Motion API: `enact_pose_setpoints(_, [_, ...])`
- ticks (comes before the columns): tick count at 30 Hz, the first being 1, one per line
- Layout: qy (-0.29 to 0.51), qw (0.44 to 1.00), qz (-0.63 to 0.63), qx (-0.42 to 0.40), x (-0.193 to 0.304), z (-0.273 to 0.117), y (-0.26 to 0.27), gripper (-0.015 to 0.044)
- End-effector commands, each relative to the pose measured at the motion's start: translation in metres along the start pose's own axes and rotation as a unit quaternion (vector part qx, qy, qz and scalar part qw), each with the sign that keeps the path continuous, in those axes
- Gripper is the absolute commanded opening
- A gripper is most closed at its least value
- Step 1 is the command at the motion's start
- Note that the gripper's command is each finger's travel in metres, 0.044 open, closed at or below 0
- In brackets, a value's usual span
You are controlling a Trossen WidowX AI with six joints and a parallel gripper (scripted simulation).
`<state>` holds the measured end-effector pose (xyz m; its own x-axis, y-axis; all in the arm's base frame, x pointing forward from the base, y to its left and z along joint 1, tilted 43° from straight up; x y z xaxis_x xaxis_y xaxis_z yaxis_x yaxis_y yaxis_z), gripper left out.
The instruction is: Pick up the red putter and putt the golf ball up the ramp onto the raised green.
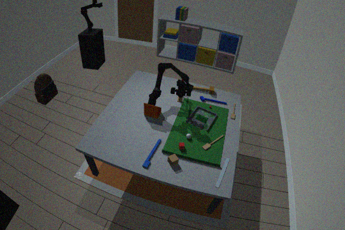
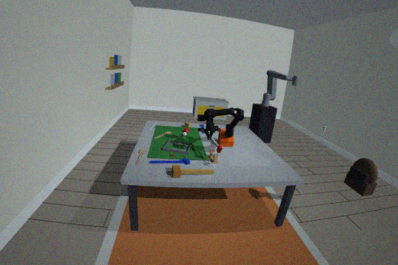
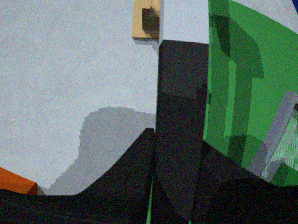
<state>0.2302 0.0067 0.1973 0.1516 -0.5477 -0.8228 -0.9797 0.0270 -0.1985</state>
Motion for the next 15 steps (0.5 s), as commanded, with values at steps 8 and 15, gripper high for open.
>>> enact_pose_setpoints(8, [0.028,0.994,0.103,0.015,0.033,-0.017,-0.008,0.0000])
enact_pose_setpoints(15, [0.053,0.971,0.231,0.040,0.077,-0.036,-0.011,0.0000])
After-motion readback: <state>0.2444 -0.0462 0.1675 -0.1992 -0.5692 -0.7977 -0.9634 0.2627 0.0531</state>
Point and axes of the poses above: the point midway between the two fingers, 35 mm back from their tips, its own z axis out along the fingers, its own y axis across the jaws, x = y × z, the point moved 6 cm from there along -z, back along the fingers, and after that the axes turned 4 degrees about -z, right-handed, at the moved point
